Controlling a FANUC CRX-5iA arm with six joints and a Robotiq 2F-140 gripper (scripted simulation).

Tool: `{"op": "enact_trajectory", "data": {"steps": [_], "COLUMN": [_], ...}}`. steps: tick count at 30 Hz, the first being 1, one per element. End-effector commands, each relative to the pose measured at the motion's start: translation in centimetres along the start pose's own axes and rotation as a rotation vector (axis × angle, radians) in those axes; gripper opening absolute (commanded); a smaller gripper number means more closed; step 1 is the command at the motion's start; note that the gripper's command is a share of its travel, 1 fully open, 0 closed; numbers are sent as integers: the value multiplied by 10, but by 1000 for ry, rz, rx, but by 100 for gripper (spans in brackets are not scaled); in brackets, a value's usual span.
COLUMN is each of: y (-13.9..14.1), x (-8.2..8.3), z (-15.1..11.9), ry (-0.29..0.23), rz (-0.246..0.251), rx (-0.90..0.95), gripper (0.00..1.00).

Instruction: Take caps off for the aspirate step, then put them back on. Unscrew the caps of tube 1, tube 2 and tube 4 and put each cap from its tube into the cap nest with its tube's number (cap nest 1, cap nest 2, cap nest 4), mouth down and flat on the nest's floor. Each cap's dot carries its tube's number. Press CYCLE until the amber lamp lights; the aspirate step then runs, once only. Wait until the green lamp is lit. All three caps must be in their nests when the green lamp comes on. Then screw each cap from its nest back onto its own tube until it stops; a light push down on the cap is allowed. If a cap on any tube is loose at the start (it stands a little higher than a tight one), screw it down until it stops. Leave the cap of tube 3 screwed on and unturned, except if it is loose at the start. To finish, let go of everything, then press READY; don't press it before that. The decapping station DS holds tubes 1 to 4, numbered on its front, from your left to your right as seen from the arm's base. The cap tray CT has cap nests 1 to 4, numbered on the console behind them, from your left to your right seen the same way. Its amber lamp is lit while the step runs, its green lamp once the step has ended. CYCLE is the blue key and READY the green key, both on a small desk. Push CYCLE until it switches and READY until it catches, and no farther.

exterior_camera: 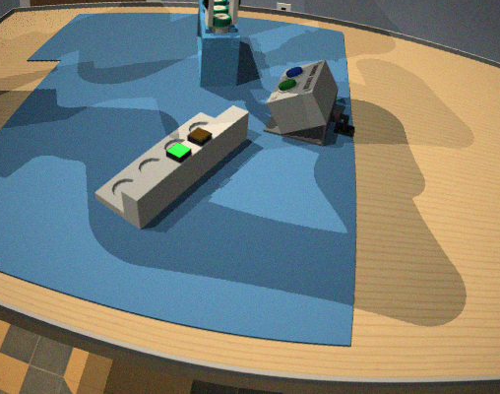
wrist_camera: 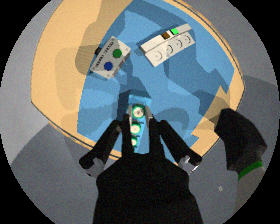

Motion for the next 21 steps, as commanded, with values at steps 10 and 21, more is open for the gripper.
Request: {"op": "enact_trajectory", "data": {"steps": [10,21], "y": [-1,-1], "x": [0,0], "z": [-2,-2], "ry": [26,27], "rz": [-1,0], "rx": [-594,-691], "gripper": [0,35]}}
Point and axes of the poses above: the point where the finger pads meet when closed, its own x axis back along the fingers, its own y axis across the jaws, z = x × y, the point moved 6 cm from there along x, back along the fingers, and after that the axes turned 2 degrees about x, right-handed, at the moved point
